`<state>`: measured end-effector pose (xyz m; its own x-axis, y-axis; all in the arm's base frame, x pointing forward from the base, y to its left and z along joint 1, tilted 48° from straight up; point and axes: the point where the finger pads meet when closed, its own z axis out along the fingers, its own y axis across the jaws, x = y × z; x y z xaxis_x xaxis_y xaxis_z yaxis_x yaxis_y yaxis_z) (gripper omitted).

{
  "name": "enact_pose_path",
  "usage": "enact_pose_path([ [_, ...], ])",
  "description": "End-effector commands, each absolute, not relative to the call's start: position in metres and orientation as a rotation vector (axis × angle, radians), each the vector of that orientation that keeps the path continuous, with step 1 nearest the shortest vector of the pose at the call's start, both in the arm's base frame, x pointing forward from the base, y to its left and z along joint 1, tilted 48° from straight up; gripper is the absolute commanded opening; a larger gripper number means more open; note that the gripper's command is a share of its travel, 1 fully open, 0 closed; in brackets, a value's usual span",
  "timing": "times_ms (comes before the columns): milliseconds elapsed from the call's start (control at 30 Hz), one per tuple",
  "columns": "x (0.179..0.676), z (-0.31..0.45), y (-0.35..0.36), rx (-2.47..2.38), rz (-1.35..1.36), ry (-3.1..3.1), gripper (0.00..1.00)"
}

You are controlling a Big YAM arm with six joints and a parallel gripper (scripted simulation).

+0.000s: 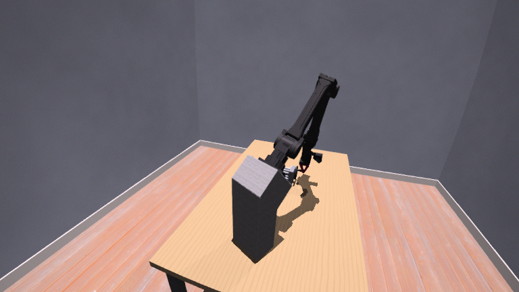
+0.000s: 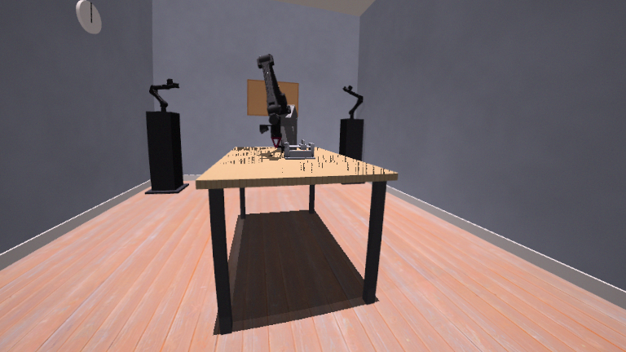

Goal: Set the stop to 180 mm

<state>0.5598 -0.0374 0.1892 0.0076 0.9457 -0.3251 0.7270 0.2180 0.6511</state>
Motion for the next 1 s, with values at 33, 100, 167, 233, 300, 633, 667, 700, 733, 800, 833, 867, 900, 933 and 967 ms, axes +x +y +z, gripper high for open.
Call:
enact_pose_path([
  [33, 0.583, 0.205, -0.035, 1.515, 0.428, 1.738, 0.06],
  [100, 0.582, 0.218, -0.032, 1.500, 0.447, 1.725, 0.06],
  [167, 0.581, 0.219, -0.032, 1.500, 0.449, 1.723, 0.06],
  [233, 0.582, 0.212, -0.034, 1.508, 0.439, 1.729, 0.06],
  [300, 0.584, 0.200, -0.041, 1.522, 0.423, 1.732, 0.06],
  [633, 0.583, 0.174, -0.049, 1.529, 0.413, 1.739, 0.06],
  [667, 0.584, 0.174, -0.048, 1.528, 0.416, 1.740, 0.06],
  [700, 0.583, 0.172, -0.048, 1.529, 0.414, 1.742, 0.06],
  [733, 0.583, 0.172, -0.048, 1.529, 0.414, 1.742, 0.06],
  [800, 0.581, 0.170, -0.049, 1.532, 0.410, 1.745, 0.06],
  [833, 0.578, 0.165, -0.052, 1.537, 0.403, 1.748, 0.06],
  [867, 0.577, 0.161, -0.053, 1.539, 0.400, 1.750, 0.06],
  [900, 0.576, 0.159, -0.053, 1.539, 0.400, 1.750, 0.06],
  [933, 0.576, 0.157, -0.054, 1.539, 0.400, 1.750, 0.06],
  [967, 0.575, 0.154, -0.055, 1.539, 0.400, 1.750, 0.06],
])
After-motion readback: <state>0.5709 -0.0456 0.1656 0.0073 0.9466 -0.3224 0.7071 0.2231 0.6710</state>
